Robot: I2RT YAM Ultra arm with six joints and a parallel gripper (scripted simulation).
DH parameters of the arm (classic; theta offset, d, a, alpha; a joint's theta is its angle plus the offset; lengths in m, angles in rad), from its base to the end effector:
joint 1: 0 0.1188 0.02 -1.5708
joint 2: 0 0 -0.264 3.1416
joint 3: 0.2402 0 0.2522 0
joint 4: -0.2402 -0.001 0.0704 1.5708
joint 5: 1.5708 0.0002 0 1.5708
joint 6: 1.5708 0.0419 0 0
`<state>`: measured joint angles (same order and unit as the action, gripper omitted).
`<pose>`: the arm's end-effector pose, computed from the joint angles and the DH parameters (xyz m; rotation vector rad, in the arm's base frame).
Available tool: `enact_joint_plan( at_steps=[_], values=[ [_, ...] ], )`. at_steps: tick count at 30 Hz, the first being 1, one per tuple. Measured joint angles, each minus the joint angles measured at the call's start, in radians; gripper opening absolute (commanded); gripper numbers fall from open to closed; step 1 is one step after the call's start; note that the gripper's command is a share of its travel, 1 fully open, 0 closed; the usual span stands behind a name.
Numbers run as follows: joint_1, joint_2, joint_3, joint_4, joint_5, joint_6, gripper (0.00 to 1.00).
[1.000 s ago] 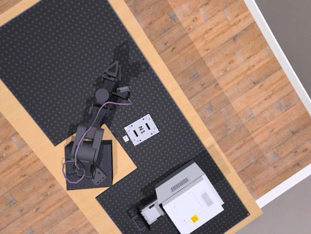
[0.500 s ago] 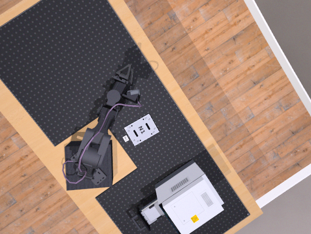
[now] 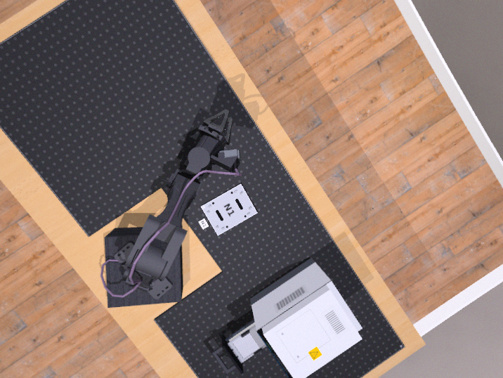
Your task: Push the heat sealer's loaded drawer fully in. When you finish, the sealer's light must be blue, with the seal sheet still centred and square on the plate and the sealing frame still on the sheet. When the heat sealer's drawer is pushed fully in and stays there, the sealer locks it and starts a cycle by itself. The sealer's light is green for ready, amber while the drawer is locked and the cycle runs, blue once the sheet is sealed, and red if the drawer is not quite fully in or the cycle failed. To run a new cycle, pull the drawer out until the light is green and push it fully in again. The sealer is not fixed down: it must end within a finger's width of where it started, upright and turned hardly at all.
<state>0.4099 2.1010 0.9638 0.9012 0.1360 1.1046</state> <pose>0.3867 0.1629 0.1231 0.7455 1.7585 0.9380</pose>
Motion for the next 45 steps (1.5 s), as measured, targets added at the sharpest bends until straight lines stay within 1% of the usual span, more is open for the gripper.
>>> enact_joint_plan(
  at_steps=[5,9,15,19,22,25,32,36,41,45],
  values=[
    [-0.023,-0.010,0.007,-0.027,-0.011,-0.019,0.45],
    [-0.043,-0.024,0.019,-0.073,-0.001,-0.043,0.45],
    [-0.100,-0.043,0.031,-0.109,-0.021,-0.071,0.45],
    [-0.121,-0.057,0.046,-0.155,-0.012,-0.096,0.45],
    [-0.128,-0.065,0.051,-0.173,-0.023,-0.109,0.45],
    [-0.155,-0.071,0.051,-0.186,-0.042,-0.121,0.45],
    [-0.213,-0.097,0.072,-0.262,-0.044,-0.166,0.45],
    [-0.230,-0.113,0.088,-0.304,-0.037,-0.192,0.45],
    [-0.259,-0.124,0.092,-0.332,-0.058,-0.214,0.45],
    [-0.294,-0.135,0.100,-0.379,-0.057,-0.240,0.45]
  ],
)
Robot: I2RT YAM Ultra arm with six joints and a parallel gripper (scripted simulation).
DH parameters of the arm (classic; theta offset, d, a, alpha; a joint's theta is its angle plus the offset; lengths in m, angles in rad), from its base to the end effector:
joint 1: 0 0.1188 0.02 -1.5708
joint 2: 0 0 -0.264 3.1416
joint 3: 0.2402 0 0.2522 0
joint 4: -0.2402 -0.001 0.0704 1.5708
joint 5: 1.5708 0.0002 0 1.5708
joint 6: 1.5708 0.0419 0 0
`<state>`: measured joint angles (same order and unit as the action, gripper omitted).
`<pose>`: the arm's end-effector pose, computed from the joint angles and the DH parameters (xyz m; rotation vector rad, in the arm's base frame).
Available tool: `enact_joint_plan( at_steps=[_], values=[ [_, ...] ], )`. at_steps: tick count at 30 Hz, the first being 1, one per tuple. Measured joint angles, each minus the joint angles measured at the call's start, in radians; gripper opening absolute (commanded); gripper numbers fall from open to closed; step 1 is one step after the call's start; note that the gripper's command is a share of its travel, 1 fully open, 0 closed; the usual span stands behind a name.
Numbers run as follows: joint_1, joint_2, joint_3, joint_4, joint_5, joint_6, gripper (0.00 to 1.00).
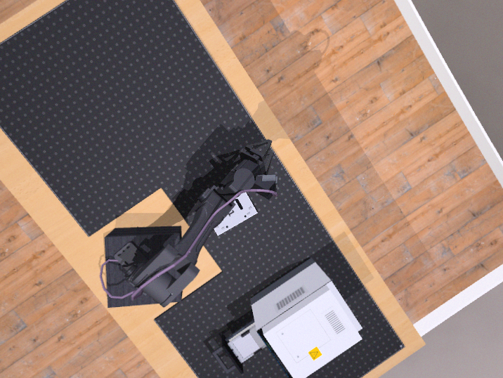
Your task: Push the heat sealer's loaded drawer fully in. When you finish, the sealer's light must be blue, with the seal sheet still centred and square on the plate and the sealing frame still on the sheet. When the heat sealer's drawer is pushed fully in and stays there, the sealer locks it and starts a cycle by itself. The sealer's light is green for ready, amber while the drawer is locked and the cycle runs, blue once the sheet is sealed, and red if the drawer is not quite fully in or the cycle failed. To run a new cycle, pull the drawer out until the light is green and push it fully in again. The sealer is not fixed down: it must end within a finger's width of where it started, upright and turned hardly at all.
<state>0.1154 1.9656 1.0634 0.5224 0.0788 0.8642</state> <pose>0.4220 0.0466 0.1657 0.7780 1.8345 0.5656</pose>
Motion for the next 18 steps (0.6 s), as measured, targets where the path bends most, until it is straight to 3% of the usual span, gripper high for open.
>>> enact_joint_plan(
  at_steps=[18],
  values=[
    [-0.124,-0.060,0.039,-0.152,-0.032,-0.102,0.45]
  ],
)
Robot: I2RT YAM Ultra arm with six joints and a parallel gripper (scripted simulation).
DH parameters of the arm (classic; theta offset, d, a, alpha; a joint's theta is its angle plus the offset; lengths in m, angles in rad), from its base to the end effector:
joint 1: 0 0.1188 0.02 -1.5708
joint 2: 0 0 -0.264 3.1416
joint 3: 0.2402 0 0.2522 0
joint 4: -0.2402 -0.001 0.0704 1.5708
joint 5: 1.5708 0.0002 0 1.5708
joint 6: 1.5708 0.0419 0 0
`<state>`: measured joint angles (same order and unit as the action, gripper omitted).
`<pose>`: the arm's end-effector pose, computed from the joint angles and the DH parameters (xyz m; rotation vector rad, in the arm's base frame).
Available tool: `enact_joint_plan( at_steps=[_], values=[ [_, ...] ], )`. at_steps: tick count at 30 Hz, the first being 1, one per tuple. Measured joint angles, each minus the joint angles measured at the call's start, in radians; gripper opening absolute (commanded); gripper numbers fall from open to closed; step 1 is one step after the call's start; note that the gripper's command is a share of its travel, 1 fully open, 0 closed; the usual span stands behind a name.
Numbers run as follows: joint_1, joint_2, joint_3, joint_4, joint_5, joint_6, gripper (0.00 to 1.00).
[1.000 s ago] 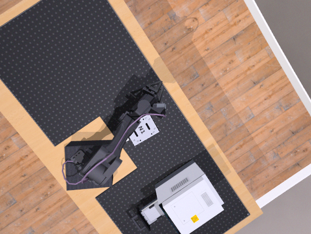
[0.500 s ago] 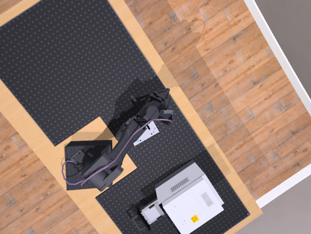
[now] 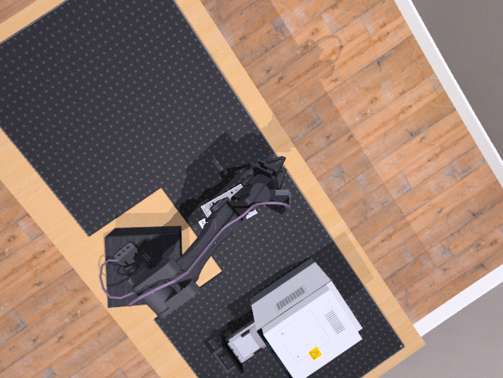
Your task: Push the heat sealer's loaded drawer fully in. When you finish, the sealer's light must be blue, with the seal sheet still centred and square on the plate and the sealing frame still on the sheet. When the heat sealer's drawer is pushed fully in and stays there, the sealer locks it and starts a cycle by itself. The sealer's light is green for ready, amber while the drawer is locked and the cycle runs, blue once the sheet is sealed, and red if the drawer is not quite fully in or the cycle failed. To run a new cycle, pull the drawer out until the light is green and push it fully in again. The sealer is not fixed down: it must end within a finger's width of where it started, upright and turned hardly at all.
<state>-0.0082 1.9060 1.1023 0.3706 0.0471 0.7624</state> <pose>0.4218 -0.0044 0.1861 0.7913 1.8696 0.4334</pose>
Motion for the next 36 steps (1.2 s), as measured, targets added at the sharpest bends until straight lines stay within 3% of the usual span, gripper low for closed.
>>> enact_joint_plan(
  at_steps=[36],
  values=[
    [-0.237,-0.114,0.079,-0.274,-0.042,-0.233,0.45]
  ],
)
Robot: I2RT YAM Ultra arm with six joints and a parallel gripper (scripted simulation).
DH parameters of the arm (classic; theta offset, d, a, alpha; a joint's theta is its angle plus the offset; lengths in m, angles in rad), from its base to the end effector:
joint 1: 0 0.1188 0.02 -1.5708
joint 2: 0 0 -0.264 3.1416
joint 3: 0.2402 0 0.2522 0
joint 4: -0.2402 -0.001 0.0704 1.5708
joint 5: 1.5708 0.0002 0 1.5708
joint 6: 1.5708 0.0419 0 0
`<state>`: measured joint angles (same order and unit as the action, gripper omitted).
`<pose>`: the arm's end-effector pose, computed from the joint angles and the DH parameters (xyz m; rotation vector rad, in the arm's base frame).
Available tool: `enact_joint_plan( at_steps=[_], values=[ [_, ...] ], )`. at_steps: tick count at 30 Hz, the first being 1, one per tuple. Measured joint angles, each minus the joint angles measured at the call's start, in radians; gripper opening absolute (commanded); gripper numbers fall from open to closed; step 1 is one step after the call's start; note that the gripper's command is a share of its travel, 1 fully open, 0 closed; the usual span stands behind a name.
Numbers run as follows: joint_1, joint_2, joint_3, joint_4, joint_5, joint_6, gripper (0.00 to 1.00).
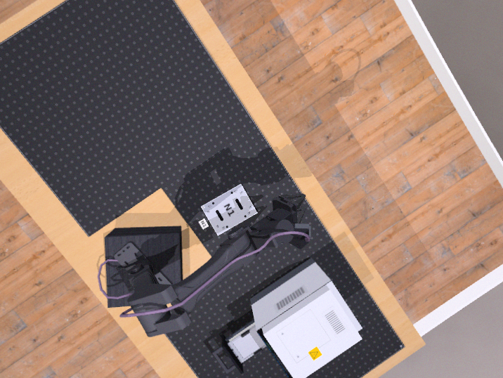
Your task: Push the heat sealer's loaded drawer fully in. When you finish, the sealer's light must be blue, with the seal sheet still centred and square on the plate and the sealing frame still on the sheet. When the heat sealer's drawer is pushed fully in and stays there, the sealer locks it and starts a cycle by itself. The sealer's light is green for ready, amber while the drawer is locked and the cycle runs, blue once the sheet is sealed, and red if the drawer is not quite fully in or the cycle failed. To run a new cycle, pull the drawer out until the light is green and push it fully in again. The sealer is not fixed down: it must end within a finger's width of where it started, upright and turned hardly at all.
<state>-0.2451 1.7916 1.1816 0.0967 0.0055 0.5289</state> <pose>0.3986 -0.0989 0.2299 0.7913 1.9327 0.1669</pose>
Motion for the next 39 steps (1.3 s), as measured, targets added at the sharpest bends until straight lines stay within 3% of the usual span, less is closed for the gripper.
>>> enact_joint_plan(
  at_steps=[39],
  values=[
    [-0.270,-0.091,0.095,-0.256,-0.028,-0.230,0.45]
  ],
)
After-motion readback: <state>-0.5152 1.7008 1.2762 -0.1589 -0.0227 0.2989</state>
